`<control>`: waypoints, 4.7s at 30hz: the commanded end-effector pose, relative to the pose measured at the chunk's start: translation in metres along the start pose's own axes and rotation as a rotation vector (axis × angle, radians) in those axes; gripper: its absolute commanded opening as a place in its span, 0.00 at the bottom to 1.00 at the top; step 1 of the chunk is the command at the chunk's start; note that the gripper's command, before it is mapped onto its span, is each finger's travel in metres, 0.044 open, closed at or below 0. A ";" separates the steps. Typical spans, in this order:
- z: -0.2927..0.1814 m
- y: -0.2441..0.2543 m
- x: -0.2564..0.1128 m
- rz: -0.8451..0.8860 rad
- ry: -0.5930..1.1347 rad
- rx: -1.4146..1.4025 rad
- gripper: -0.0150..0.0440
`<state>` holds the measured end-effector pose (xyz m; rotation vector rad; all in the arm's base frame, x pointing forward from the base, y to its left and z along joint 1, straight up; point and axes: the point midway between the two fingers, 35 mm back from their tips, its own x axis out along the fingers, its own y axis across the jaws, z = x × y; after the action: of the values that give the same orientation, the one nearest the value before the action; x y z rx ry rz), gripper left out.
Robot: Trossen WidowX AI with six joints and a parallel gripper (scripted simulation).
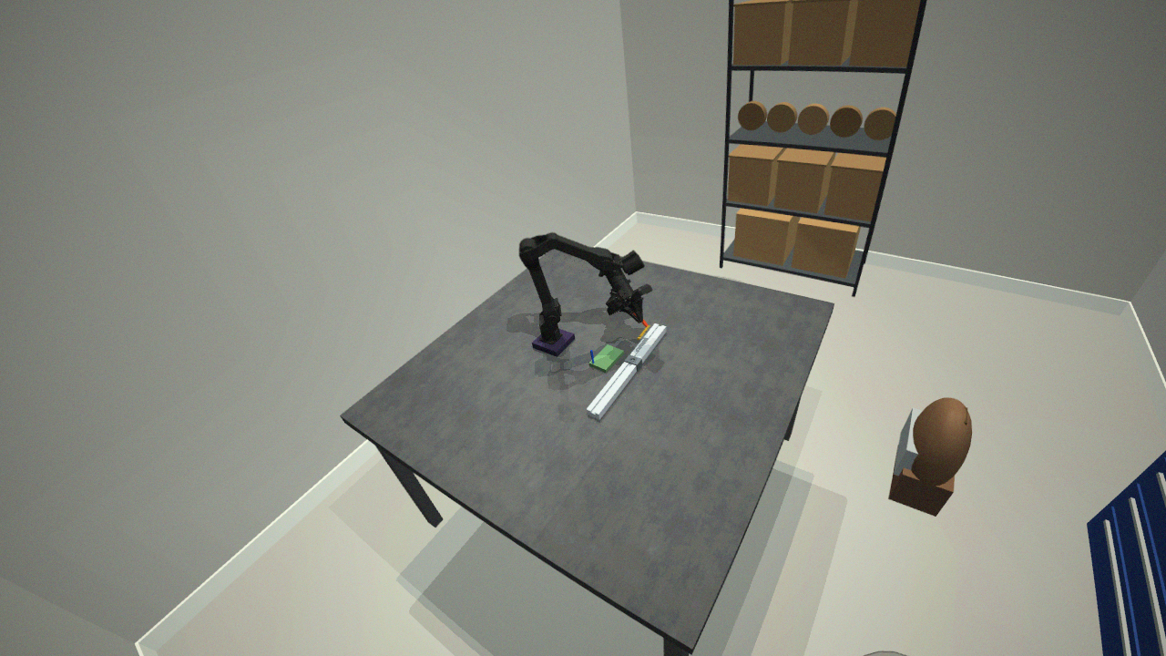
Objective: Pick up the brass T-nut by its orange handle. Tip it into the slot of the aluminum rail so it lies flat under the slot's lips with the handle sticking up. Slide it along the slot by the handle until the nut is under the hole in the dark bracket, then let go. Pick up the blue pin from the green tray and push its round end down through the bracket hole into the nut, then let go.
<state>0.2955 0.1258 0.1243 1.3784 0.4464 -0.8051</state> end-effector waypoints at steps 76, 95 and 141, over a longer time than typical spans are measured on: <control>-0.010 -0.041 0.044 -0.017 -0.014 -0.001 0.00; -0.011 -0.039 0.044 -0.064 -0.015 -0.014 0.00; -0.012 -0.034 0.046 -0.171 -0.015 -0.044 0.00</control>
<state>0.3018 0.1260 0.0653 1.3092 0.5657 -0.9397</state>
